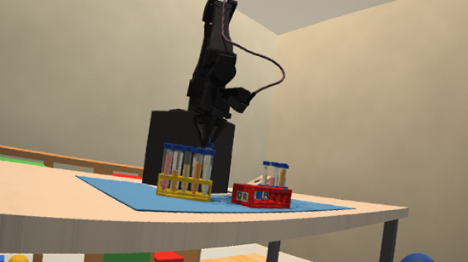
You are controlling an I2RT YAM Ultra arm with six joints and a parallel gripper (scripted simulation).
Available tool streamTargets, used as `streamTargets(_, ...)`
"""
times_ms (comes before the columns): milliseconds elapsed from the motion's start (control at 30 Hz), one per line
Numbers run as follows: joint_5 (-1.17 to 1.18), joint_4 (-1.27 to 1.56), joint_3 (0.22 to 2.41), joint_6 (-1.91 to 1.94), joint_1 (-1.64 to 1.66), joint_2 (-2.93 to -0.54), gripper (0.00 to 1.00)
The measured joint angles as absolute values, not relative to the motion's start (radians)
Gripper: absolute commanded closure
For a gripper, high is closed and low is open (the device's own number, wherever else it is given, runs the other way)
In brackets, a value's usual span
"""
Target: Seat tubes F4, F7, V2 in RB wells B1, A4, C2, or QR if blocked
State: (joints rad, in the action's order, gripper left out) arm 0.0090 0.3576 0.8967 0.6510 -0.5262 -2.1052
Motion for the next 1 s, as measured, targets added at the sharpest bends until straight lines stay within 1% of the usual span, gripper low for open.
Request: streamTargets(1000, 0.006, 0.318, 0.904, 0.656, -0.528, -2.154, 1.0)
